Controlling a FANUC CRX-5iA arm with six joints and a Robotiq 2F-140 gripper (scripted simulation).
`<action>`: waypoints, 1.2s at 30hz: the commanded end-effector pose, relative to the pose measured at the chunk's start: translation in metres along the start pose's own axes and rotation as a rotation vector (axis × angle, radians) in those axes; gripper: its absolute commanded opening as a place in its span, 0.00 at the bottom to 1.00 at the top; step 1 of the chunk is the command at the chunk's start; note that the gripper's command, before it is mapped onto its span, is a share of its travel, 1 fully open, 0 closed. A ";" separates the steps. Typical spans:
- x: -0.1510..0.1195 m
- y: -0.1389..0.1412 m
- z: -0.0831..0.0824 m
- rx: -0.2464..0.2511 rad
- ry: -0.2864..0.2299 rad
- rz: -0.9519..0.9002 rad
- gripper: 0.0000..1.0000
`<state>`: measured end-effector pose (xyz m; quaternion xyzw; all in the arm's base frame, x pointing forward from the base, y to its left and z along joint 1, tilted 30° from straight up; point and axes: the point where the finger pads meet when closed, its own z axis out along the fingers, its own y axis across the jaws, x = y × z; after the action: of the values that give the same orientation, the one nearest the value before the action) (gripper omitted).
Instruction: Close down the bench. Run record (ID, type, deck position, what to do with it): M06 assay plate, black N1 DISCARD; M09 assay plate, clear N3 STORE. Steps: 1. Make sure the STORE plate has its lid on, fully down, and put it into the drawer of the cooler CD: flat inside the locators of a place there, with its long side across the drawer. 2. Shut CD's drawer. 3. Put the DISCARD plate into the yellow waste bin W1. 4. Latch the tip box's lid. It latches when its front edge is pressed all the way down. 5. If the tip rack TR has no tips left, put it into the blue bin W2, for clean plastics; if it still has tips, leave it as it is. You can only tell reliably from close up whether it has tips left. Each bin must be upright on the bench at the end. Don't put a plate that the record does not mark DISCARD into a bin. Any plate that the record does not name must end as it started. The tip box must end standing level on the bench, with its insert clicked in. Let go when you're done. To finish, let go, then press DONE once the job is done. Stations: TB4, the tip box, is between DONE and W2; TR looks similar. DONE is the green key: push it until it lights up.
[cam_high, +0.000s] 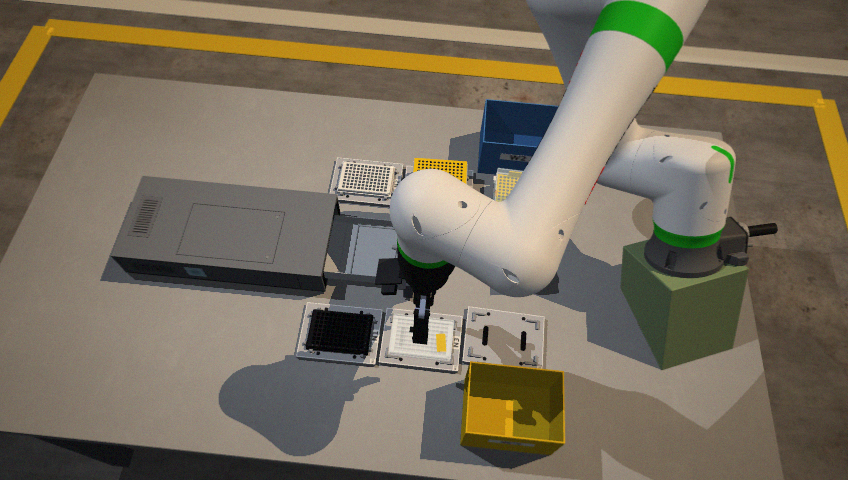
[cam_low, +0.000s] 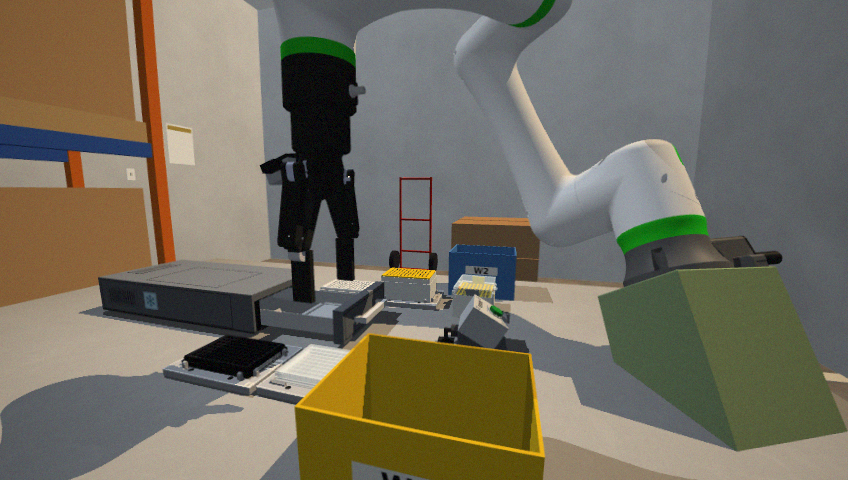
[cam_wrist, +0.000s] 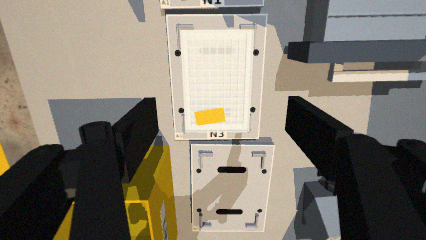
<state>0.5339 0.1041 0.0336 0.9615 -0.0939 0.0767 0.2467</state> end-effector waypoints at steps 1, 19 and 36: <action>0.000 0.000 0.003 0.001 0.002 0.000 0.70; 0.001 0.000 0.024 0.001 0.002 0.000 0.70; 0.001 0.000 0.044 0.001 0.002 0.000 0.70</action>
<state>0.5382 0.0832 -0.0035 0.9614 -0.0940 0.0767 0.2468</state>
